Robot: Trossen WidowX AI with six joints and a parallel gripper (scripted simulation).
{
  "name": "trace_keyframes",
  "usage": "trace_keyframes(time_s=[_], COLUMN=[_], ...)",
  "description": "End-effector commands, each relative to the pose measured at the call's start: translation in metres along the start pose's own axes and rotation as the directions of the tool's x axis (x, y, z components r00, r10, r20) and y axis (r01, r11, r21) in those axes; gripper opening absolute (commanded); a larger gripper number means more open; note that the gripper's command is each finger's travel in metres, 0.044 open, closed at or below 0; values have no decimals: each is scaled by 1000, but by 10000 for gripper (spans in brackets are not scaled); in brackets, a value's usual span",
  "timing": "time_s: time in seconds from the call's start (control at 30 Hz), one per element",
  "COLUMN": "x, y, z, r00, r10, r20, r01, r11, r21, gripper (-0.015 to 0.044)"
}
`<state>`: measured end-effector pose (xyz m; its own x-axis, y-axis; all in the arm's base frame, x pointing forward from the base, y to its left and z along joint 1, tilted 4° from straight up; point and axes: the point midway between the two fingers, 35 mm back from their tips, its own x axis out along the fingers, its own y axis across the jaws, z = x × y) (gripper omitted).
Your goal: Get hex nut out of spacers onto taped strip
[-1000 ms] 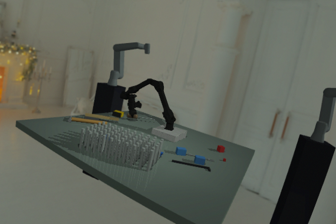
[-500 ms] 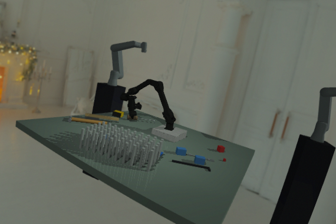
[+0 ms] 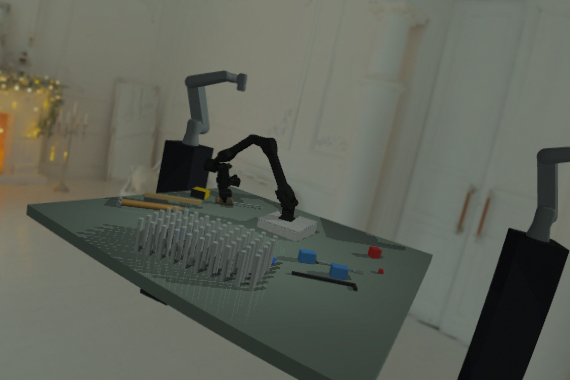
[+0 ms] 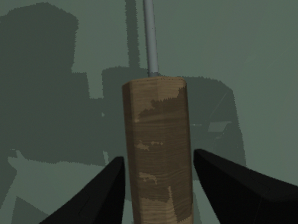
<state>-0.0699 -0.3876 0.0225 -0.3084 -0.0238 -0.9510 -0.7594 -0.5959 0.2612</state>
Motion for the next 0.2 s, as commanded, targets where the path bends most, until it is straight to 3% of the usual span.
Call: trace_keyframes(time_s=[0.0,0.17], x=[-1,-1], y=[0,0], z=[0,0], r00=[1000,1000], r10=[0,0], r20=[-1,-1], r01=[0,0], r11=[1000,1000], r21=[0,0], gripper=[289,420])
